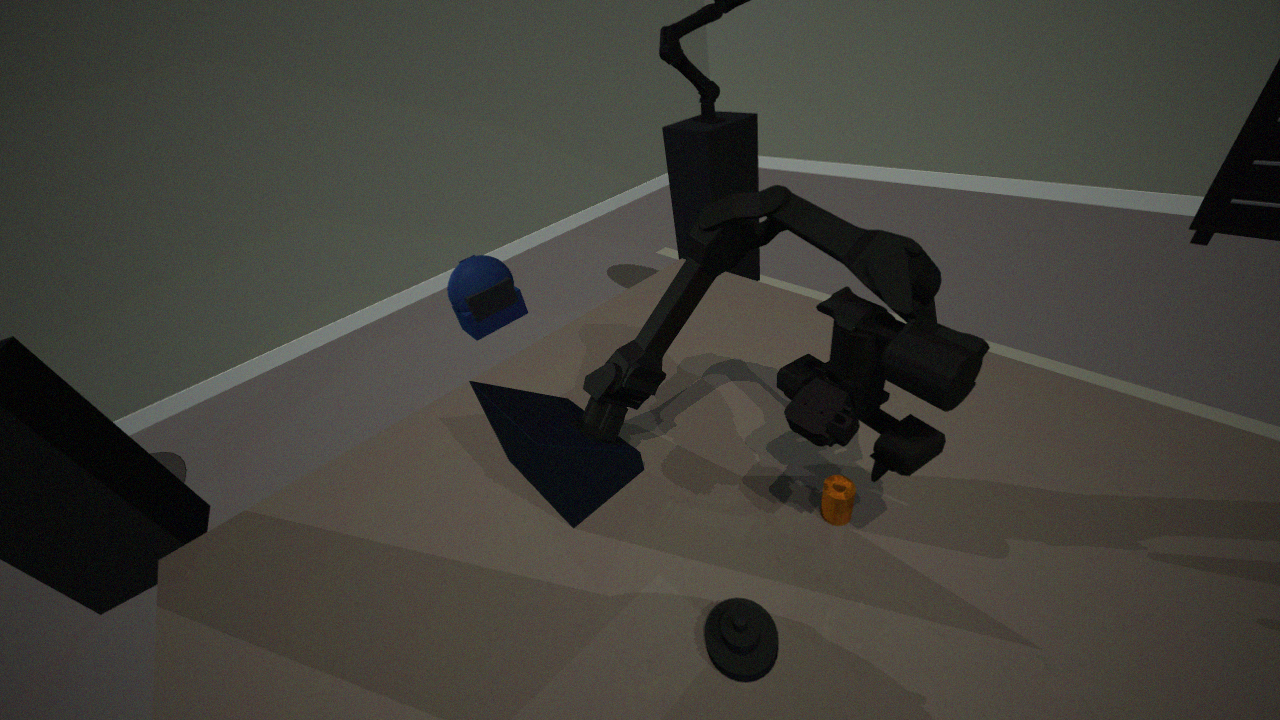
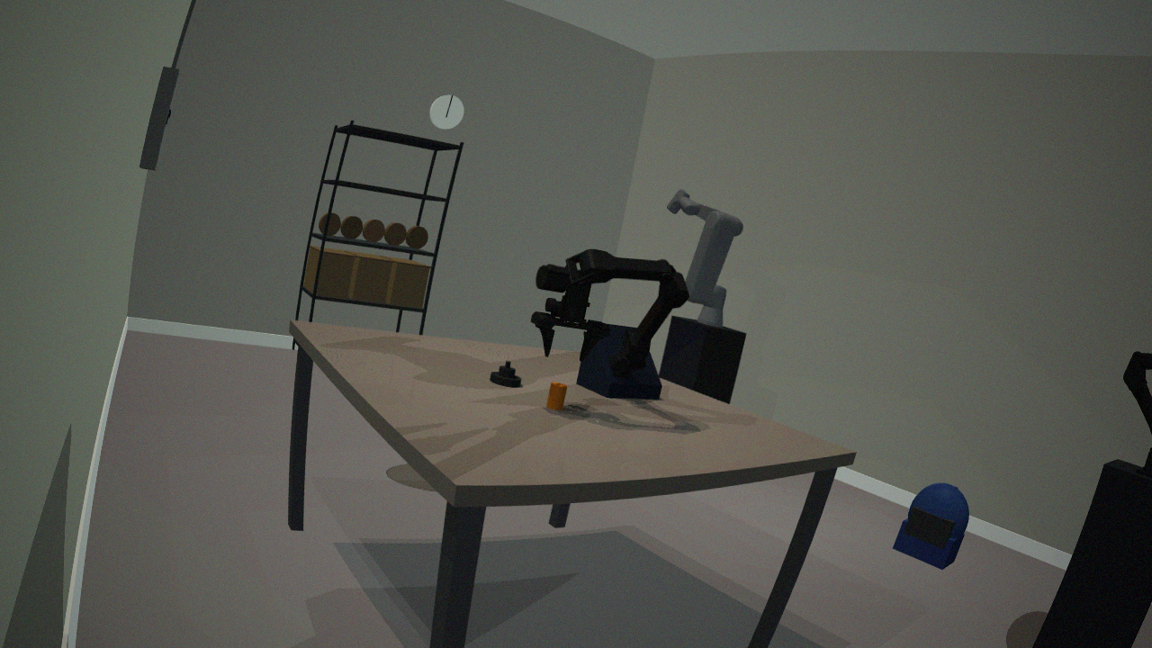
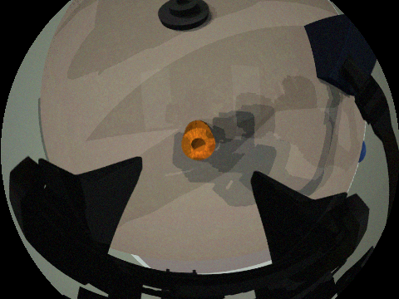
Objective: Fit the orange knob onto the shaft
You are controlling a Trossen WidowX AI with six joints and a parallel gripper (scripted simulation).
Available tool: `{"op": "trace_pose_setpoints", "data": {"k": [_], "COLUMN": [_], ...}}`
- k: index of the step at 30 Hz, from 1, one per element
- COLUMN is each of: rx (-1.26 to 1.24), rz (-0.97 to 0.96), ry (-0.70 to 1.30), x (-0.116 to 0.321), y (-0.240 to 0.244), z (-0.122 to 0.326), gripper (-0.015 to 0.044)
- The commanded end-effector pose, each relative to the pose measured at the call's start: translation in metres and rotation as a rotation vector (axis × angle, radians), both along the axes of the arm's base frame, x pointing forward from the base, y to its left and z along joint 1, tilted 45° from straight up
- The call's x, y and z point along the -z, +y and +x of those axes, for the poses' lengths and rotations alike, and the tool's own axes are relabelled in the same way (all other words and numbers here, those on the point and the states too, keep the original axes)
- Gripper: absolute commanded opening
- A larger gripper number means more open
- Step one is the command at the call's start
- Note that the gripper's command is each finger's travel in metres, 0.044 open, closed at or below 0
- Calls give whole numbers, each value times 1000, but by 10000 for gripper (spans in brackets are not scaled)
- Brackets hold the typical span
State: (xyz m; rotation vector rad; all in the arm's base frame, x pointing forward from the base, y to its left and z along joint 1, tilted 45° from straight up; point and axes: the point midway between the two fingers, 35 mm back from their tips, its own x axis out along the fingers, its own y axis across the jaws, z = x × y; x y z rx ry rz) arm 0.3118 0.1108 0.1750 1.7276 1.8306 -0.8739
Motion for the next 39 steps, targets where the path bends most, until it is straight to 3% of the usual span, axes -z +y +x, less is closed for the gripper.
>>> {"op": "trace_pose_setpoints", "data": {"k": [1, 12, 16, 39], "rx": [-249, -1019, -1171, -1193], "rz": [38, 136, 155, 158], "ry": [-249, -993, -1139, -1161], "x": [-1, -1, -1, 11], "y": [1, 1, 1, 13], "z": [0, 0, 0, -1], "gripper": [440, 440, 440, 440]}}
